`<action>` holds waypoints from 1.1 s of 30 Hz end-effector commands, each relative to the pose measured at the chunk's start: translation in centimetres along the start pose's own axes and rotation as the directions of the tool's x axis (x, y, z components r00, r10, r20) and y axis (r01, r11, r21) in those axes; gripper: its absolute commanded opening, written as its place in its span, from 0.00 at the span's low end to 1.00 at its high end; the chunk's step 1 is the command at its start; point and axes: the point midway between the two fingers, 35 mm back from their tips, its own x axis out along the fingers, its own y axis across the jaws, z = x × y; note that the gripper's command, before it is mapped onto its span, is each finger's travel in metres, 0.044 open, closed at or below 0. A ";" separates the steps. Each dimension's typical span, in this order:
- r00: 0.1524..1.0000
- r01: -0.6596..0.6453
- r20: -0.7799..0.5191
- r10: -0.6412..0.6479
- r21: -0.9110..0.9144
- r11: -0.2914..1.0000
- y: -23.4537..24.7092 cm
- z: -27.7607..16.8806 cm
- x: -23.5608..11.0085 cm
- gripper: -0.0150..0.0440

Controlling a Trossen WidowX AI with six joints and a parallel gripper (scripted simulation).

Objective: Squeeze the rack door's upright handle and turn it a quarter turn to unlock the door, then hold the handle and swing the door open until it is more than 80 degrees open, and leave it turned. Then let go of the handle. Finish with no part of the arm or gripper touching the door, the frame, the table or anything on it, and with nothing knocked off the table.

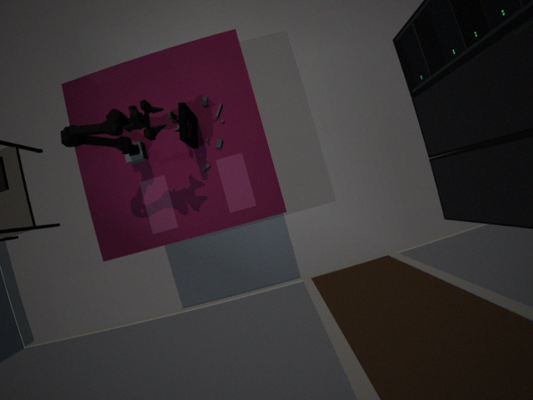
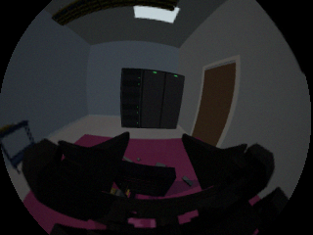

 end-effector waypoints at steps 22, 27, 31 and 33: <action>0.906 -0.031 -0.417 0.069 0.098 0.995 3.1 -3.2 3.8 0.76; 0.857 -0.026 -0.509 0.081 0.114 0.993 4.0 -4.1 4.2 0.76; 0.810 -0.019 -0.579 0.088 0.124 0.992 4.7 -4.8 4.4 0.76; 0.785 -0.015 -0.613 0.091 0.128 0.992 5.0 -5.1 4.4 0.76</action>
